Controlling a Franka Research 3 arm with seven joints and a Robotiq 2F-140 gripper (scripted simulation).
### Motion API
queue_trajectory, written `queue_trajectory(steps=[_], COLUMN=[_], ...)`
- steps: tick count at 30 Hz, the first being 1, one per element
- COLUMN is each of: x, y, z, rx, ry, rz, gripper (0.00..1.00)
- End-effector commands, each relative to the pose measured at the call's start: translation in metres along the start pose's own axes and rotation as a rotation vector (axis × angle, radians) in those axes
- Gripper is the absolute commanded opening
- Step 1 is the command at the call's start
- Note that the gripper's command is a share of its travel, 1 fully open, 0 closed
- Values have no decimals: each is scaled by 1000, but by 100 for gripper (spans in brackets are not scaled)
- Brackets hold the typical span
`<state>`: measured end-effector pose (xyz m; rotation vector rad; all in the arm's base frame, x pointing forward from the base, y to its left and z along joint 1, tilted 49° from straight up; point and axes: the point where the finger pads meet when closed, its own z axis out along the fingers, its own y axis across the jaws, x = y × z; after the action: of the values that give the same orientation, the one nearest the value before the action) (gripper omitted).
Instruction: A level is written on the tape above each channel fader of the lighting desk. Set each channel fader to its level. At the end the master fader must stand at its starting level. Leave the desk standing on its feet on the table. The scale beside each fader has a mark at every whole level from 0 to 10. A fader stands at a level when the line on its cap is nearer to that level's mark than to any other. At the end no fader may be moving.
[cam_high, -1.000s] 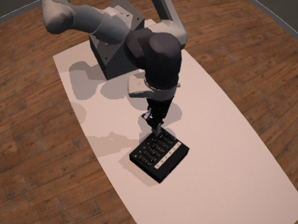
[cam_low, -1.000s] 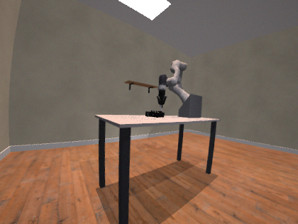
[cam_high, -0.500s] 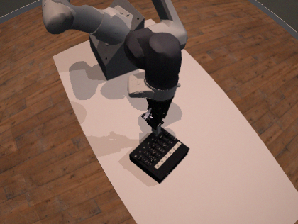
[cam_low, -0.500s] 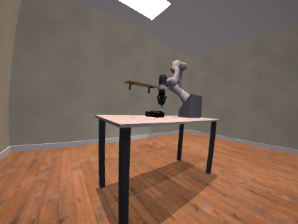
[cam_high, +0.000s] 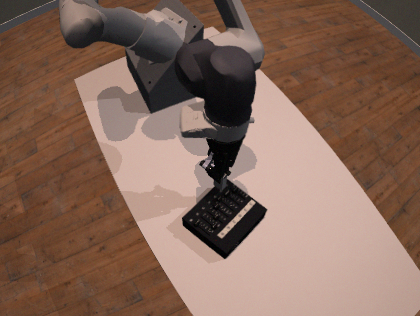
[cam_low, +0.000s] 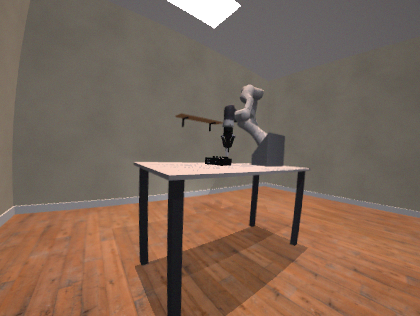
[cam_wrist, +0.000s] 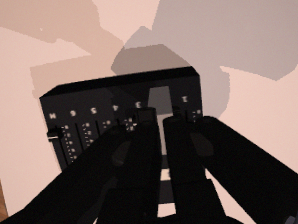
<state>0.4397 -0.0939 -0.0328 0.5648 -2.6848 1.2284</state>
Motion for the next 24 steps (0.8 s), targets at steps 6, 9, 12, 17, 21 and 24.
queue_trajectory(steps=[6, 9, 12, 17, 21, 24], x=[0, 0, 0, 0, 0, 0], y=[-1, -1, -1, -1, -1, -1], z=[4, 6, 8, 10, 12, 13], rx=[0, 0, 0, 0, 0, 0], ry=[0, 0, 0, 0, 0, 0], rz=[-1, -1, -1, -1, -1, -1], gripper=[0, 0, 0, 0, 0, 0])
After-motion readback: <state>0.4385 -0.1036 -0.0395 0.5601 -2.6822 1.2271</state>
